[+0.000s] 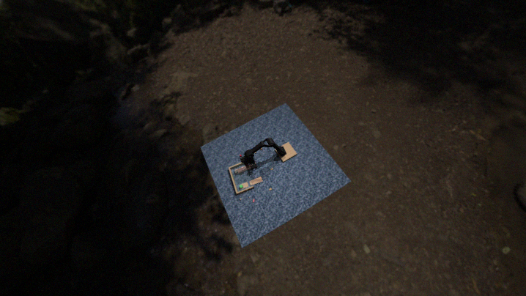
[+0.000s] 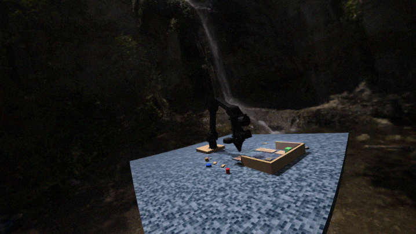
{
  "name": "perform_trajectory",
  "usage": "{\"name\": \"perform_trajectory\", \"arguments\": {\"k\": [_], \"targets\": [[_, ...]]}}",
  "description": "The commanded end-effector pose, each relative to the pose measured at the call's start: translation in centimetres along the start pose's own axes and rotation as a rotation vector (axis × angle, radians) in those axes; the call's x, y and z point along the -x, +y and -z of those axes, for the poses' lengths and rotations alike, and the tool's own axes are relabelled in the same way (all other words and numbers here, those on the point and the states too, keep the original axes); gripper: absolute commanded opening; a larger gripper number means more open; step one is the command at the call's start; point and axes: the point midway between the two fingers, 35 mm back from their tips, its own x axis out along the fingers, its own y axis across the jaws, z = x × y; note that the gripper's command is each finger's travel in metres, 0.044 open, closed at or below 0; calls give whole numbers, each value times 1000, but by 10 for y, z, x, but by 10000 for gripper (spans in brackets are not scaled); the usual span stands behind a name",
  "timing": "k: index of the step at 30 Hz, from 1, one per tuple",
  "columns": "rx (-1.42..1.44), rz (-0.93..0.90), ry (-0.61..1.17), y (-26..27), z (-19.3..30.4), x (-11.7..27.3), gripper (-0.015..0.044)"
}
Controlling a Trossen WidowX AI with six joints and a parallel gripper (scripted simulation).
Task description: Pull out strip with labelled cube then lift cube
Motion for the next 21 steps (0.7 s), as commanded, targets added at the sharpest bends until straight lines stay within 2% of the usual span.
{"name": "perform_trajectory", "arguments": {"k": [1,21], "targets": [[4,-4,9,0,2,-10,0],[4,-4,9,-1,4,-40,0]]}}
